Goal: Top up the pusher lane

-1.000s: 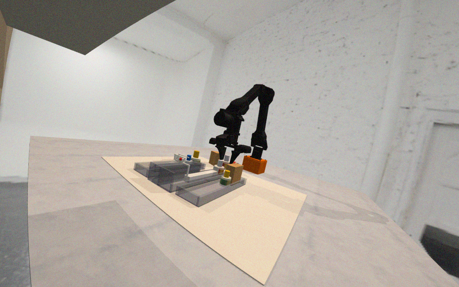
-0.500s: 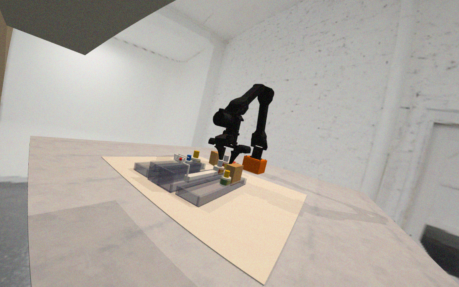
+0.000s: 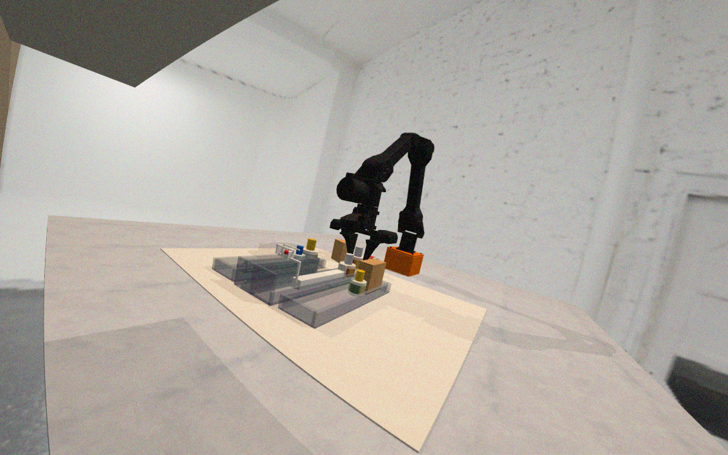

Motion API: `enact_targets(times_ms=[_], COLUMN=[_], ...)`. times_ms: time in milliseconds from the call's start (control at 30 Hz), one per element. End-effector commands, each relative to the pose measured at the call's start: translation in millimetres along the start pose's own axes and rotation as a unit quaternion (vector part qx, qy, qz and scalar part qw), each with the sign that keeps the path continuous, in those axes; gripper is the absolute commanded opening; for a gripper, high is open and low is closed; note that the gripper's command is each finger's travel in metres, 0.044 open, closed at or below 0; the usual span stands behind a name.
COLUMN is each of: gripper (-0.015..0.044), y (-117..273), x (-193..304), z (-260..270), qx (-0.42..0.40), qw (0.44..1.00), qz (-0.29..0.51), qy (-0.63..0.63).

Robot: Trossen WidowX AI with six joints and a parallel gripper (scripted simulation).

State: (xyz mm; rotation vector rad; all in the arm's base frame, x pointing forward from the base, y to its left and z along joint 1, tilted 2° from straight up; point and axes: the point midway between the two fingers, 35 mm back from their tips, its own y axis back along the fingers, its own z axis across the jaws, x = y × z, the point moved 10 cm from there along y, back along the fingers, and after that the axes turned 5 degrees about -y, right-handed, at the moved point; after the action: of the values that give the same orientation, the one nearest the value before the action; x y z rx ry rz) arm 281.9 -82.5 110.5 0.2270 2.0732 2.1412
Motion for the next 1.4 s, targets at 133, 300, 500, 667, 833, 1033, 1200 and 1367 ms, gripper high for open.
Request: enact_targets(times_ms=[133,300,500,667,833,1033,1200,1367], gripper=[0.0000,0.0000,0.0000,0.0000,0.0000,0.0000,0.0000,0.0000], y=[3.6,3.8,4.0,4.2,4.6,5.0,5.3,5.7], x=[-9.0,-11.3,-14.0,-16.2,-18.5,-21.2,-23.4,-25.6], z=[0.1,0.3,0.4,0.6,0.7,0.9,1.1,1.2], qx=[0.002,0.002,0.002,0.002,0.002,0.002,0.002,0.002], qw=[1.000,1.000,1.000,1.000,1.000,1.000,1.000,1.000], qz=[-0.014,-0.014,-0.014,-0.014,-0.014,-0.014,-0.015,-0.015], qy=[-0.001,-0.001,-0.001,-0.001,-0.001,-0.001,-0.001,-0.001])
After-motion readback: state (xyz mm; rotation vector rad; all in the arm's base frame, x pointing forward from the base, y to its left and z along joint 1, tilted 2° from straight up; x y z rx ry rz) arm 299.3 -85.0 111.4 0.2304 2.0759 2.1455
